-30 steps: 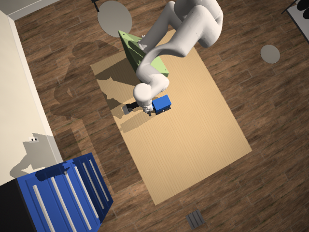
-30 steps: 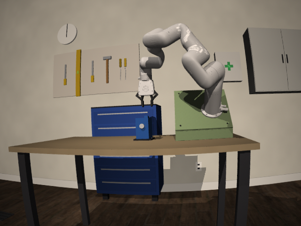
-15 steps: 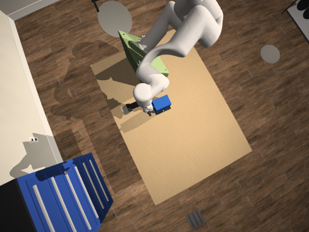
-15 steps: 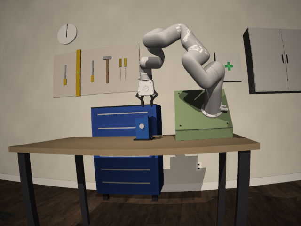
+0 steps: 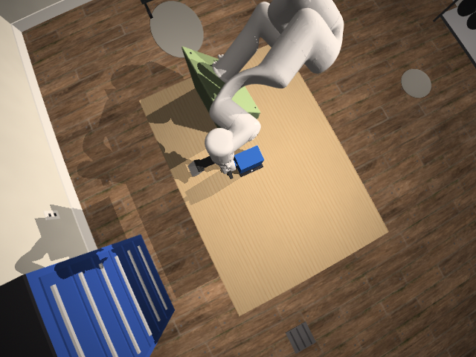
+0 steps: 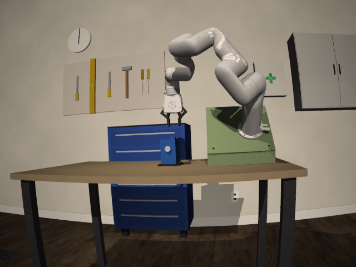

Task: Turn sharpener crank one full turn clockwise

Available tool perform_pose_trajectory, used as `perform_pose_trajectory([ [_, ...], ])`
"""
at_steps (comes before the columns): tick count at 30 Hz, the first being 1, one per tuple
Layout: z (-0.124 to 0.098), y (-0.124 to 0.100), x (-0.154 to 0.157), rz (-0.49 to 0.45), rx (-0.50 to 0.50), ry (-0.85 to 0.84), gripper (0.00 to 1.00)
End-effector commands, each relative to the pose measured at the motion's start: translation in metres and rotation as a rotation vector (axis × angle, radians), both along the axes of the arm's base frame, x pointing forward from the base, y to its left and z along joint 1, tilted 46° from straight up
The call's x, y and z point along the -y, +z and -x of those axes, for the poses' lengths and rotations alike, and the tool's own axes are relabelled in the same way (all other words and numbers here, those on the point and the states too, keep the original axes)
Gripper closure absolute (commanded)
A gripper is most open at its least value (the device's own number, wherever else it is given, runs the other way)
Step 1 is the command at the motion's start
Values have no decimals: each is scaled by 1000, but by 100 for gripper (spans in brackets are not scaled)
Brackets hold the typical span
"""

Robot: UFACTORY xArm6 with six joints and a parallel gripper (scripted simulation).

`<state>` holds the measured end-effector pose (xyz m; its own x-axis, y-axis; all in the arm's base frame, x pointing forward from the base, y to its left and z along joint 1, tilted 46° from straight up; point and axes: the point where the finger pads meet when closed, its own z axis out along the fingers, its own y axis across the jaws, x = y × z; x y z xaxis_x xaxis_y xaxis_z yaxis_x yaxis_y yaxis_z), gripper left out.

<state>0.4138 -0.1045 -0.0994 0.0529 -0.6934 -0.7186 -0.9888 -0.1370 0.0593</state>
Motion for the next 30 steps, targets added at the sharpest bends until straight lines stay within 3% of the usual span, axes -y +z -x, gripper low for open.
perform_pose_trajectory([
  [1,-1,0,1,2,3,-1,46],
  [30,2,-20,-19,2,3,-1,46],
])
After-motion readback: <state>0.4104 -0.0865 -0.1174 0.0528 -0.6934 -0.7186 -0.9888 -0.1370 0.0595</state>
